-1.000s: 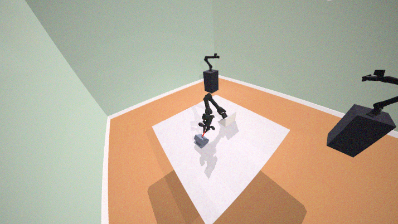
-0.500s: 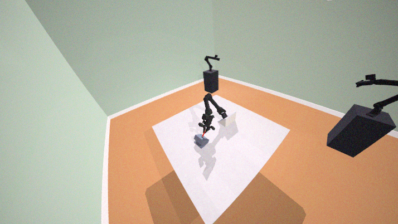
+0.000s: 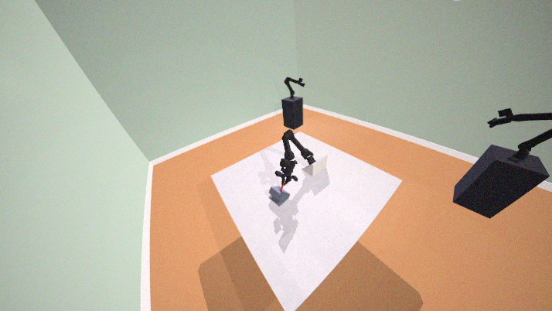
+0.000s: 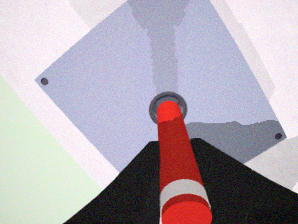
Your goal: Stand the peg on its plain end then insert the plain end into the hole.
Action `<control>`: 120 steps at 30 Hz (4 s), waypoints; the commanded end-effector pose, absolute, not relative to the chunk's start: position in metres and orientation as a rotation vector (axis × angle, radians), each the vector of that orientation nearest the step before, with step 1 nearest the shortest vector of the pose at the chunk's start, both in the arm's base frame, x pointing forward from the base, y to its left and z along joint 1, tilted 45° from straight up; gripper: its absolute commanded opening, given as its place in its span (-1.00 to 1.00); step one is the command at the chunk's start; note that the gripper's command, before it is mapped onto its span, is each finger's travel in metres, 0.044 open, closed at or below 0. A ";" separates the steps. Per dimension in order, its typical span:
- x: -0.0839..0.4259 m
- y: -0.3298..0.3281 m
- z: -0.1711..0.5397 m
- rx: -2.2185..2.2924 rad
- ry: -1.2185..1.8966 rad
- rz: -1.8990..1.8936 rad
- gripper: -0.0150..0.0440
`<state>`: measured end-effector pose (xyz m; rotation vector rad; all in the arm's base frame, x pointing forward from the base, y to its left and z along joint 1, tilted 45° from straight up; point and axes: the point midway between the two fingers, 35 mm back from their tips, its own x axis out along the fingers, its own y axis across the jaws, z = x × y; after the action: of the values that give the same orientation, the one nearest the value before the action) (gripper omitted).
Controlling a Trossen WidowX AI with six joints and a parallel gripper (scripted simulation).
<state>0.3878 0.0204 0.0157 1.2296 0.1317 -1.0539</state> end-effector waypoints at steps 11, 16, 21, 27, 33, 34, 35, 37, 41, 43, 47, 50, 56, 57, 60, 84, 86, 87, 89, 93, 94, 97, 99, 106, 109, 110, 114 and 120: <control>0.393 0.018 0.011 1.229 0.134 -1.050 -0.49; 0.395 0.016 0.009 1.229 0.134 -1.050 -0.49; 0.397 0.014 0.007 1.229 0.134 -1.050 -0.49; 0.399 0.012 0.004 1.229 0.134 -1.050 -0.49; 0.401 0.010 0.002 1.229 0.133 -1.050 -0.49; 0.402 0.009 0.001 1.229 0.133 -1.050 -0.49; 0.402 0.009 0.001 1.229 0.133 -1.050 -0.49; 0.403 0.008 0.000 1.229 0.133 -1.050 -0.49; 0.404 0.006 -0.001 1.229 0.133 -1.050 -0.49; 0.405 0.006 -0.002 1.229 0.133 -1.050 -0.49; 0.406 0.005 -0.003 1.229 0.133 -1.050 -0.49; 0.406 0.005 -0.003 1.229 0.133 -1.050 -0.49; 0.405 0.004 -0.003 1.228 0.126 -1.054 -0.49; 0.405 0.004 -0.003 1.228 0.126 -1.054 -0.49; 0.405 0.004 -0.003 1.228 0.126 -1.054 -0.49; 0.399 0.013 0.005 1.230 0.132 -1.055 1.00; 0.397 0.016 0.007 1.230 0.133 -1.055 1.00; 0.396 0.017 0.009 1.230 0.134 -1.055 1.00; 0.394 0.020 0.011 1.231 0.135 -1.055 1.00; 0.390 0.026 0.016 1.231 0.138 -1.055 1.00; 0.389 0.027 0.017 1.231 0.138 -1.055 1.00; 0.386 0.031 0.020 1.232 0.140 -1.055 1.00; 0.384 0.034 0.022 1.232 0.141 -1.055 1.00; 0.376 0.043 0.030 1.231 0.144 -1.054 1.00; 0.373 0.047 0.033 1.231 0.145 -1.054 1.00; 0.372 0.048 0.034 1.231 0.145 -1.053 1.00; 0.367 0.053 0.039 1.231 0.146 -1.052 1.00; 0.361 0.059 0.044 1.230 0.147 -1.051 1.00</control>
<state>0.3633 0.0566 0.0406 1.2269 0.1547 -1.0529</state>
